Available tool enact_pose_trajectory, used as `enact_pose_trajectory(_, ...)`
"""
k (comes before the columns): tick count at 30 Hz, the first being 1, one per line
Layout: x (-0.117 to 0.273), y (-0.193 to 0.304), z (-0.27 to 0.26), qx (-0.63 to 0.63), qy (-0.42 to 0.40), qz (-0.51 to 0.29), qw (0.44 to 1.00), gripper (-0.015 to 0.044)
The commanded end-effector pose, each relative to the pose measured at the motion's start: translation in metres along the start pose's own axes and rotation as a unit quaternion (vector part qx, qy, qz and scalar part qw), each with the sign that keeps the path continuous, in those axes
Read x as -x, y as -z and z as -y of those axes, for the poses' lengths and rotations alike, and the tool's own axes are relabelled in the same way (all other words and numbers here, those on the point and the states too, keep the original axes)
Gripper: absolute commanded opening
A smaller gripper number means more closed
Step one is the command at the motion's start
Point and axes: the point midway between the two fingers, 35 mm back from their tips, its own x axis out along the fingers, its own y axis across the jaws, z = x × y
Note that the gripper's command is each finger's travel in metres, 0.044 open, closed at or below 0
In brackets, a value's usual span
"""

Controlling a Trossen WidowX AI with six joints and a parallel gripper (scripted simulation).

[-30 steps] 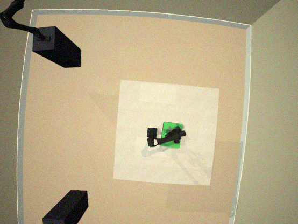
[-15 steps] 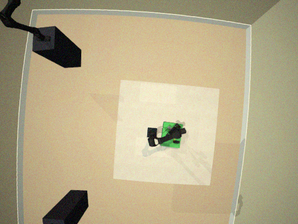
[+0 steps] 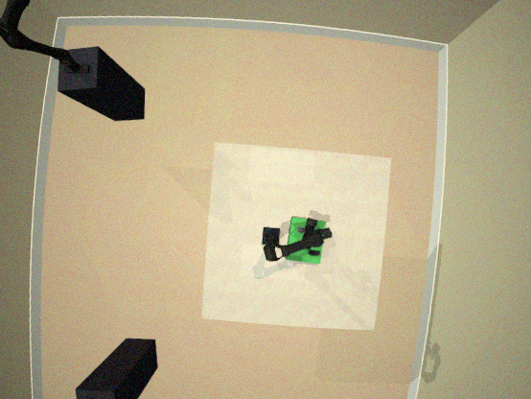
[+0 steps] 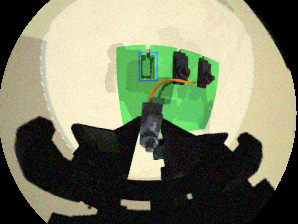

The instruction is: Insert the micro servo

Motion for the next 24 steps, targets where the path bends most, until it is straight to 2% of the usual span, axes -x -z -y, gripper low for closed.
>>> enact_pose_trajectory(1,0.0,0.0,-0.001,0.054,-0.002,0.0,0.999,0.0)
enact_pose_trajectory(10,0.0,-0.007,-0.002,0.057,-0.002,0.0,0.998,0.0)
enact_pose_trajectory(24,0.001,-0.063,-0.008,0.057,-0.002,0.003,0.998,0.0)
